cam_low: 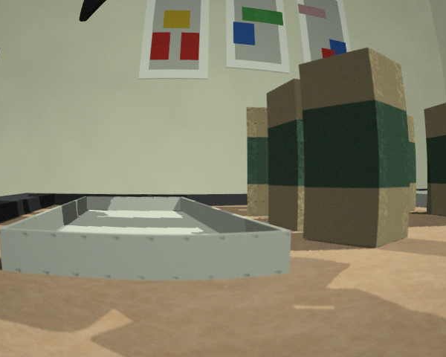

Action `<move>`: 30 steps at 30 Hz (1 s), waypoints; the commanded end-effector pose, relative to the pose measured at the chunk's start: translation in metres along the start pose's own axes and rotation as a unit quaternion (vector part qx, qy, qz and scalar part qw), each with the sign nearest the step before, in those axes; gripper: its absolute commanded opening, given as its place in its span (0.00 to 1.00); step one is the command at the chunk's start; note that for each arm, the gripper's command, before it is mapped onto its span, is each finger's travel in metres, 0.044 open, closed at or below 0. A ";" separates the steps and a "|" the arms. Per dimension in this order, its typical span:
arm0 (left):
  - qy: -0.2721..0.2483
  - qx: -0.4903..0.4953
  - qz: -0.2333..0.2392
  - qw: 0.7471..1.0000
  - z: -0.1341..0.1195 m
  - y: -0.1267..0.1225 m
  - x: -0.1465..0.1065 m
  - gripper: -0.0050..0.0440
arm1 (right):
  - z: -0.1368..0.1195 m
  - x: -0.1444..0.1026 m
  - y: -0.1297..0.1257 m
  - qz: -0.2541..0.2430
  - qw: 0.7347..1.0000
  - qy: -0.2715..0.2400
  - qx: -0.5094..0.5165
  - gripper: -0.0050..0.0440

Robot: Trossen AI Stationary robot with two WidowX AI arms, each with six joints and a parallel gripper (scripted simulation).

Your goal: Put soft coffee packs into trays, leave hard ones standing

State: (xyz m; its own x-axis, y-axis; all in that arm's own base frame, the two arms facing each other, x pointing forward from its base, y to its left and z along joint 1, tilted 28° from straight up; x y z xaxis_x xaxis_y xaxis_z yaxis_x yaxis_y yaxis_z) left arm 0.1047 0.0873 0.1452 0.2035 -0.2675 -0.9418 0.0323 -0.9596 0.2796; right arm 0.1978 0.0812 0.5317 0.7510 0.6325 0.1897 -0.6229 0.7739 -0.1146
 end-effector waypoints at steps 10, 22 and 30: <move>0.003 0.002 -0.004 1.000 -0.001 0.000 -0.002 0.85 | -0.022 -0.018 -0.023 -0.089 0.983 0.057 0.150 0.86; 0.003 0.002 -0.004 1.000 -0.001 0.000 -0.002 0.85 | -0.047 -0.034 -0.039 -0.194 0.927 0.100 0.304 0.86; 0.003 0.002 -0.004 1.000 -0.001 0.000 -0.002 0.85 | -0.077 -0.026 -0.052 -0.246 0.880 0.157 0.374 0.86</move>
Point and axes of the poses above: on each arm, the point midway between the two fingers, 35 mm back from their tips, its own x axis out along the fingers, its own y axis across the jaws, z = x × y, the point moved 5 cm from there along -x, back along the fingers, and after that the axes turned 14 degrees about -x, right-handed, at the moved point
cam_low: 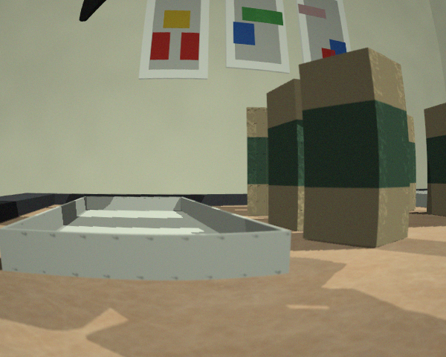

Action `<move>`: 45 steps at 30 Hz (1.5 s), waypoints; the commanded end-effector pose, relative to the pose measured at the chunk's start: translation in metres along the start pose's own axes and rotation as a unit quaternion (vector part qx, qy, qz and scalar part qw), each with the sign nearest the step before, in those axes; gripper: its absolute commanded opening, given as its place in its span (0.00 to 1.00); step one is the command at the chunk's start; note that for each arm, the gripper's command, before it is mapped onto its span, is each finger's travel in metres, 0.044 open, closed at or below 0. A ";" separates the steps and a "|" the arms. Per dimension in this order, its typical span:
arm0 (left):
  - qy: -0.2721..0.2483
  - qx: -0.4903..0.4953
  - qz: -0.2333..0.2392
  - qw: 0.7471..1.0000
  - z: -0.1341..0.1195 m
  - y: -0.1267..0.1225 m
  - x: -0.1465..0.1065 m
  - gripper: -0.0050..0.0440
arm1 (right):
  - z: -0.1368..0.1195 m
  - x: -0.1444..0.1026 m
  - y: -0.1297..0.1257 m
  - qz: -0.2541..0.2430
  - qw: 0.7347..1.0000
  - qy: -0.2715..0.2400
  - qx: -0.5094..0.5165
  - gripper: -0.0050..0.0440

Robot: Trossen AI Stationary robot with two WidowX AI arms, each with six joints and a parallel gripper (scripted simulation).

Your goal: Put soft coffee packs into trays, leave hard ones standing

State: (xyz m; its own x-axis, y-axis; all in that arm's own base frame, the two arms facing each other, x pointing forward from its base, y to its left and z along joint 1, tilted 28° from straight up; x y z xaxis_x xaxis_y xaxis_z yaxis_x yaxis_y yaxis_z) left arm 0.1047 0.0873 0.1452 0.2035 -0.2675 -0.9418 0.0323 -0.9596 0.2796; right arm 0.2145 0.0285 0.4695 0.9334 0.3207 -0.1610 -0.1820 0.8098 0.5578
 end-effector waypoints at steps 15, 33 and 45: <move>0.003 0.002 -0.004 1.000 -0.001 0.000 -0.002 0.85 | -0.036 0.065 -0.048 -0.106 0.983 0.117 0.092 0.86; 0.003 0.002 -0.004 1.000 -0.001 0.000 -0.002 0.85 | -0.096 0.119 -0.106 -0.188 0.942 0.240 0.137 0.86; 0.003 0.002 -0.004 1.000 -0.001 0.000 -0.002 0.85 | -0.151 0.142 -0.149 -0.237 0.904 0.315 0.163 0.86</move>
Point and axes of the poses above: on each arm, the point midway between the two fingers, 35 mm back from their tips, its own x axis out along the fingers, its own y axis across the jaws, z = x × y, the point moved 5 cm from there along -x, back along the fingers, and after that the axes turned 14 degrees about -x, right-handed, at the moved point
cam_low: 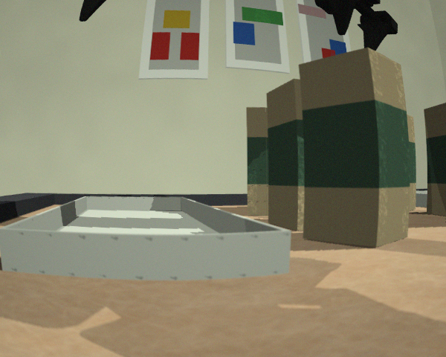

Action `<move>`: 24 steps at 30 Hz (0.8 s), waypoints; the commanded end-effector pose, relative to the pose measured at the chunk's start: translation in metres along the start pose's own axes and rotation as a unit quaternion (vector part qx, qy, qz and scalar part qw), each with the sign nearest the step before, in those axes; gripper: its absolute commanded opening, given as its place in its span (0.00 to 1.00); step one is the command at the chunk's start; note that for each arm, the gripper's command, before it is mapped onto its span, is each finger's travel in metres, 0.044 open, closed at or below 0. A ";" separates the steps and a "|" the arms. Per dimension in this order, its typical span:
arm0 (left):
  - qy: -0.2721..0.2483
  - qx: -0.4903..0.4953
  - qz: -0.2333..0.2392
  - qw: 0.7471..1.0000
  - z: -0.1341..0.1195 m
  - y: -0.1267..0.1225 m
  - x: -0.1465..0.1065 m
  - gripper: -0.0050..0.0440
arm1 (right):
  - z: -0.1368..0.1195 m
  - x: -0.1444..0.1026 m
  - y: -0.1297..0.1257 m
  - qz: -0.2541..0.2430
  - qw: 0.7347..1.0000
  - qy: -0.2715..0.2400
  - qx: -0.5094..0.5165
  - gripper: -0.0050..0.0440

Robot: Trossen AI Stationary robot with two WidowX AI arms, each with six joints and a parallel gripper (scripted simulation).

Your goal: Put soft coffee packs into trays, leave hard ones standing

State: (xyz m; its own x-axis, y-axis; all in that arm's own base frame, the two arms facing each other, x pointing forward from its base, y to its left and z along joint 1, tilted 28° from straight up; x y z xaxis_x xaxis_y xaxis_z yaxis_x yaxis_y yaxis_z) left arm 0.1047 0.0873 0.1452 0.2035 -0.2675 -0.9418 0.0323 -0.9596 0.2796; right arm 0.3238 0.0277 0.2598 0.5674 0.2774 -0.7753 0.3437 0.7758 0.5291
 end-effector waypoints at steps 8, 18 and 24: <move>0.003 0.002 -0.004 1.000 -0.001 0.000 -0.002 0.85 | -0.020 0.054 -0.034 -0.059 0.995 0.079 0.030 0.86; 0.003 0.002 -0.004 1.000 -0.001 0.000 -0.002 0.85 | -0.024 0.060 -0.039 -0.059 0.995 0.079 0.030 0.86; 0.003 0.002 -0.004 1.000 -0.001 0.000 -0.002 0.85 | -0.024 0.060 -0.039 -0.059 0.995 0.079 0.030 0.86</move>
Point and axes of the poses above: on each arm, the point midway between the two fingers, 35 mm back from their tips, its own x axis out along the fingers, its own y axis across the jaws, z = x × y, the point moved 5 cm from there along -x, back along the fingers, and after that the axes turned 14 degrees about -x, right-handed, at the moved point
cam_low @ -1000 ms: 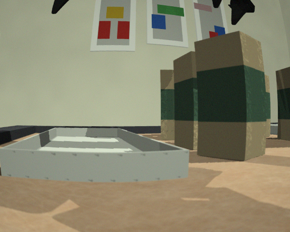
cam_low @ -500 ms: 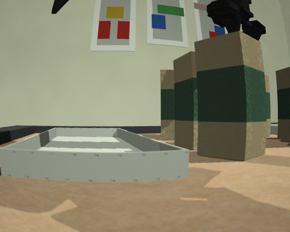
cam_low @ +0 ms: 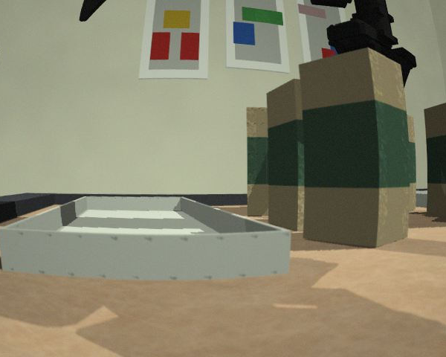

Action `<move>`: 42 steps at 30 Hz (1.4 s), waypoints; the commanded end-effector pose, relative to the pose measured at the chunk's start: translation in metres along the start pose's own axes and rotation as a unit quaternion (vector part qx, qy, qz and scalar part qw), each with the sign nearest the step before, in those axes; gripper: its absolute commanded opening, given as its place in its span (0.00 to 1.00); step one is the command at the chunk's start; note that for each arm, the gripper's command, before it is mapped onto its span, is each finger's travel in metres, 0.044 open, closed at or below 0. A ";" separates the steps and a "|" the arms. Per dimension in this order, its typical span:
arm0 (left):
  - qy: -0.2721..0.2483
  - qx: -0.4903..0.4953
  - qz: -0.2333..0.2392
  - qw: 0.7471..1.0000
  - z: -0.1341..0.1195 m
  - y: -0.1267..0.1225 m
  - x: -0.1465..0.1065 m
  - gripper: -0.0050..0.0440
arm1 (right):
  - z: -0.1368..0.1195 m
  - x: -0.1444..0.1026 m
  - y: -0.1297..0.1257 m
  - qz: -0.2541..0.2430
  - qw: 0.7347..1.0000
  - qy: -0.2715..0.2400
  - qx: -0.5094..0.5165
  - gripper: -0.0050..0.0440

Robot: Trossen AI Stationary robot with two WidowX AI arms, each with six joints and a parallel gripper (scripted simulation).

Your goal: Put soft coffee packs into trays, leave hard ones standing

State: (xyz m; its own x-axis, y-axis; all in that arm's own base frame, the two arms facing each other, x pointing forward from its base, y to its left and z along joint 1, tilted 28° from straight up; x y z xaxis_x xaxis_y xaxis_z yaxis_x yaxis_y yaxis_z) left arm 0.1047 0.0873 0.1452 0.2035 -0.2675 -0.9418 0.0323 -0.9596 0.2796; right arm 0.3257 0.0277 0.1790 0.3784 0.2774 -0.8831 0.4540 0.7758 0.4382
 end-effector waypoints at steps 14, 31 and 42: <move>0.005 0.021 -0.010 1.000 -0.009 -0.001 -0.004 0.85 | 0.002 -0.005 0.003 0.006 1.000 -0.009 -0.001 0.86; 0.024 0.168 -0.038 0.985 -0.095 -0.001 -0.016 0.85 | 0.002 -0.005 0.003 0.006 1.000 -0.009 -0.001 0.86; 0.043 0.252 -0.044 0.966 -0.159 0.020 -0.012 0.85 | 0.002 -0.005 0.003 0.006 1.000 -0.009 -0.001 0.86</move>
State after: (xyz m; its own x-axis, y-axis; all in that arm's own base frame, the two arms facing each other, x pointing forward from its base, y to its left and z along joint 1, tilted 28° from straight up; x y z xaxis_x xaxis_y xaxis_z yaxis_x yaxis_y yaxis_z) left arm 0.2284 0.0915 0.1814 0.2734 -0.2055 -0.9397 -0.3671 -0.9253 0.0955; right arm 0.3257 0.0277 0.1783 0.3778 0.2774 -0.8834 0.4543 0.7758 0.4379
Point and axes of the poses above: on each arm, the point midway between the two fingers, 35 mm back from their tips, its own x axis out along the fingers, its own y axis across the jaws, z = x × y, the point moved 5 cm from there along -x, back along the fingers, and after that the axes turned 14 degrees about -x, right-handed, at the moved point
